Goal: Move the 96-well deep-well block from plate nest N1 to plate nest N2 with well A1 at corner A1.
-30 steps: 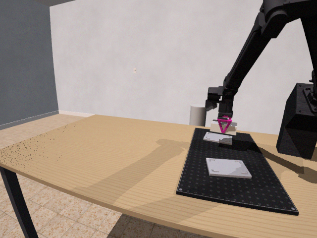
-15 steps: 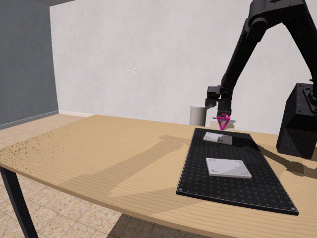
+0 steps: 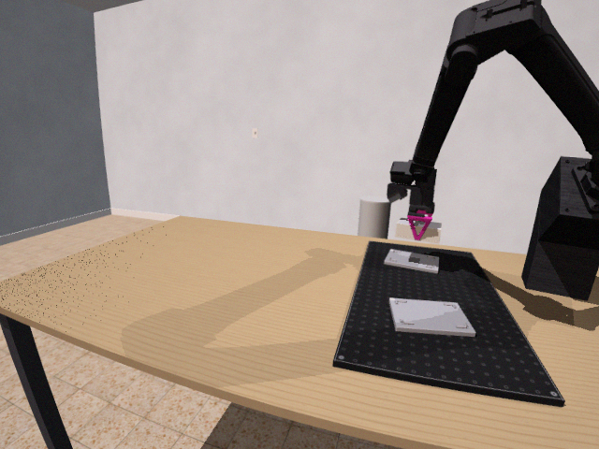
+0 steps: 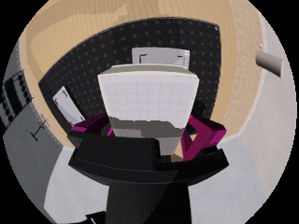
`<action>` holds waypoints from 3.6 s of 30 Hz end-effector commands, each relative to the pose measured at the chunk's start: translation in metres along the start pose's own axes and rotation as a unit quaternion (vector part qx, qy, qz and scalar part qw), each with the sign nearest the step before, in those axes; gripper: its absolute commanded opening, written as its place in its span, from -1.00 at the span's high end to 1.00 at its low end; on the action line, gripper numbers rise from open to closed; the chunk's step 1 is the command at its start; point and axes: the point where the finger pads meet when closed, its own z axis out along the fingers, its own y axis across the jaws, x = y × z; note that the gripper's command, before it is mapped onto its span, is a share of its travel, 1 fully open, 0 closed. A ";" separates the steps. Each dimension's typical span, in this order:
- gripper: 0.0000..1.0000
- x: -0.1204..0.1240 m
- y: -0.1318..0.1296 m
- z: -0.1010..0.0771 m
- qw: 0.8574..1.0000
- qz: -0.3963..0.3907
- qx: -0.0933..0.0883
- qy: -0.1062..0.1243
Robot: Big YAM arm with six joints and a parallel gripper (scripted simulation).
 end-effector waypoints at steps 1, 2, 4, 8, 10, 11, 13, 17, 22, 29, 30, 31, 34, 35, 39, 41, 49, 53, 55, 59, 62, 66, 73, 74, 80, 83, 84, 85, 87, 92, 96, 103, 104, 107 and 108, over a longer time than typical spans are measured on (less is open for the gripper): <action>1.00 -0.013 -0.015 -0.012 1.000 -0.007 0.002 -0.014; 1.00 -0.014 -0.019 -0.012 1.000 -0.007 0.002 -0.014; 1.00 -0.016 -0.025 -0.012 1.000 -0.007 0.003 -0.014; 1.00 -0.019 -0.038 -0.013 1.000 -0.007 0.003 -0.015; 1.00 -0.019 -0.039 -0.013 1.000 -0.007 0.002 -0.015; 1.00 -0.024 -0.030 -0.020 1.000 -0.016 0.004 -0.021; 1.00 -0.020 -0.023 -0.011 1.000 -0.022 0.002 -0.011; 1.00 -0.011 -0.027 -0.004 1.000 -0.015 0.000 -0.002; 1.00 -0.010 -0.025 -0.005 1.000 -0.017 0.000 -0.003; 1.00 -0.012 -0.022 -0.006 1.000 -0.021 0.001 -0.005; 1.00 -0.012 -0.022 -0.006 1.000 -0.022 0.001 -0.006; 1.00 -0.012 -0.022 -0.006 1.000 -0.022 0.001 -0.006; 1.00 -0.017 -0.028 -0.009 1.000 -0.014 0.002 -0.011; 1.00 -0.017 -0.028 -0.009 1.000 -0.014 0.002 -0.011; 1.00 -0.016 -0.028 -0.009 1.000 -0.014 0.002 -0.011; 1.00 -0.016 -0.027 -0.009 1.000 -0.014 0.002 -0.011; 1.00 -0.012 -0.020 -0.003 1.000 -0.022 0.001 -0.004; 1.00 -0.016 -0.027 -0.009 1.000 -0.014 0.002 -0.011; 1.00 -0.004 -0.026 0.007 1.000 -0.008 -0.001 0.002; 1.00 -0.004 -0.026 0.013 1.000 -0.008 -0.001 0.002; 1.00 -0.004 -0.026 0.018 1.000 -0.008 -0.001 0.002; 1.00 -0.003 -0.026 0.022 1.000 -0.008 -0.001 0.002; 1.00 -0.012 -0.026 0.033 1.000 -0.014 0.000 -0.002; 1.00 -0.012 -0.026 0.034 1.000 -0.014 0.000 -0.002; 1.00 -0.016 -0.025 0.043 1.000 -0.017 0.000 -0.004; 1.00 -0.017 -0.024 0.045 1.000 -0.018 0.000 -0.005; 1.00 -0.019 -0.022 0.045 1.000 -0.020 0.000 -0.007; 1.00 -0.015 -0.026 0.049 1.000 -0.015 0.000 -0.003; 1.00 -0.015 -0.026 0.053 1.000 -0.015 0.000 -0.003; 1.00 -0.012 -0.026 0.061 1.000 -0.013 0.000 -0.001; 1.00 -0.014 -0.026 0.068 1.000 -0.014 0.000 -0.002; 1.00 -0.014 -0.026 0.076 1.000 -0.014 0.001 -0.002; 1.00 -0.014 -0.026 0.078 1.000 -0.014 0.001 -0.002; 1.00 -0.014 -0.025 0.077 1.000 -0.014 0.001 -0.002; 1.00 -0.017 -0.027 0.068 1.000 -0.012 0.001 -0.009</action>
